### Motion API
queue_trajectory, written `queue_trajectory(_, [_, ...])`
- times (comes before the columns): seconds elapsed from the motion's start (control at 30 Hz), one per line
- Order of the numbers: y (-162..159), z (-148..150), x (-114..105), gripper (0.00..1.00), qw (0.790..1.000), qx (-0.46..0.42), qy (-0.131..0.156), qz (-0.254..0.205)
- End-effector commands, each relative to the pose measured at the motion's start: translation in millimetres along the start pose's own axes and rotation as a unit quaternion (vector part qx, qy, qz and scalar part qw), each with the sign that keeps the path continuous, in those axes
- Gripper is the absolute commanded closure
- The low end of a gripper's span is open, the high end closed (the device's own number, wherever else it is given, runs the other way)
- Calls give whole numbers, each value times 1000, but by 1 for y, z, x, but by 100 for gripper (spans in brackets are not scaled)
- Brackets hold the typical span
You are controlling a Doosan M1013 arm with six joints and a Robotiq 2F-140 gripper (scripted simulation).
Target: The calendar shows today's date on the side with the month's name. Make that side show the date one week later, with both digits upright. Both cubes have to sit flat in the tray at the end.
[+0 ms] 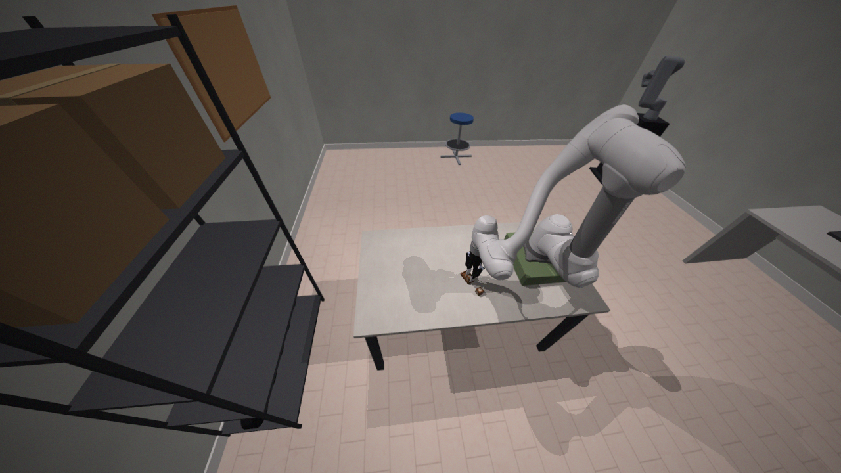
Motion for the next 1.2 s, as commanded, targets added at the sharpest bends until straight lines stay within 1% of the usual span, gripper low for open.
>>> queue_trajectory(0.0, [0, 0, 0, 68, 1000, 0, 0, 0])
queue_trajectory(0.13, [0, 0, 0, 68, 1000, 0, 0, 0])
queue_trajectory(0.17, [0, 0, 0, 66, 1000, 0, 0, 0])
queue_trajectory(0.23, [0, 0, 0, 66, 1000, 0, 0, 0])
queue_trajectory(0.27, [0, 0, 0, 64, 1000, 0, 0, 0])
queue_trajectory(0.77, [0, 0, -3, 64, 1000, 0, 0, 0])
queue_trajectory(0.9, [0, 0, -13, 64, 1000, 0, 0, 0])
queue_trajectory(1.13, [0, 0, -48, 64, 1000, 0, 0, 0])
queue_trajectory(1.17, [0, 0, -48, 64, 1000, 0, 0, 0])
Point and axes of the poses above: the point where the finger pads meet when closed, its own x axis out along the fingers, its own z axis across the jaws, y = z × x, the point moved 1 cm from there along -x, back along the fingers, and after that the axes turned 13 degrees about x, right-handed, at the moved point
